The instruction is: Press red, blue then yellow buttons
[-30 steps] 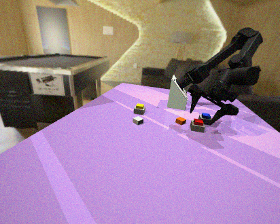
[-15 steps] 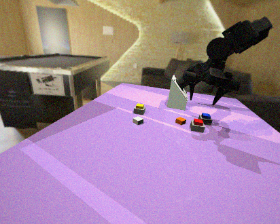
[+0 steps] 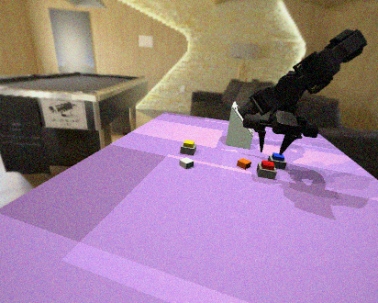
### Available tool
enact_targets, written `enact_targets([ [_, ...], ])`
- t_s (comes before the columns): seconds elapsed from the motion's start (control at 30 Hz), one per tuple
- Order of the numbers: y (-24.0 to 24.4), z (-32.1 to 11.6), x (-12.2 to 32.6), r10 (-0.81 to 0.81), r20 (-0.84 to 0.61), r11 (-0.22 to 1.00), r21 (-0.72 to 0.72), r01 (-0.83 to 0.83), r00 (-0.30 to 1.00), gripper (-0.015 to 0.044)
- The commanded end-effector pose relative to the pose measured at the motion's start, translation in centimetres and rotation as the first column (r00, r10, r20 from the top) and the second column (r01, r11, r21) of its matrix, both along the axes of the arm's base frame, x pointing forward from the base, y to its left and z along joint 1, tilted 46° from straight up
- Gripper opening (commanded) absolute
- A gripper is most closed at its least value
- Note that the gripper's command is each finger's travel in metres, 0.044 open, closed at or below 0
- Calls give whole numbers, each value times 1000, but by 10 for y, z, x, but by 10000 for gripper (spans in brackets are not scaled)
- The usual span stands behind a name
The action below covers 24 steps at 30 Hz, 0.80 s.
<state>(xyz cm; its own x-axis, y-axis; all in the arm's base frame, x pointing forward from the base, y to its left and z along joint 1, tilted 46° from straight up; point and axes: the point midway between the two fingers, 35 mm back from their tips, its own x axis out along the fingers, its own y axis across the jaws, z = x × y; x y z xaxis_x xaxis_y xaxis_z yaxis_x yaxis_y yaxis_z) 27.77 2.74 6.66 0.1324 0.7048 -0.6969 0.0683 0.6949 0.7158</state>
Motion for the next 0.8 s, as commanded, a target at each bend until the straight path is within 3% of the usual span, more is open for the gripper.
enact_targets([
  [0.0, 5, -4, 2, -9, 4, 1000, 6, 9, 1000, 111],
  [0.13, 5, -4, 2, -9, 4, 1000, 6, 9, 1000, 20],
  [0.77, 14, -14, 4, -9, 4, 1000, 5, 9, 1000, 20],
])
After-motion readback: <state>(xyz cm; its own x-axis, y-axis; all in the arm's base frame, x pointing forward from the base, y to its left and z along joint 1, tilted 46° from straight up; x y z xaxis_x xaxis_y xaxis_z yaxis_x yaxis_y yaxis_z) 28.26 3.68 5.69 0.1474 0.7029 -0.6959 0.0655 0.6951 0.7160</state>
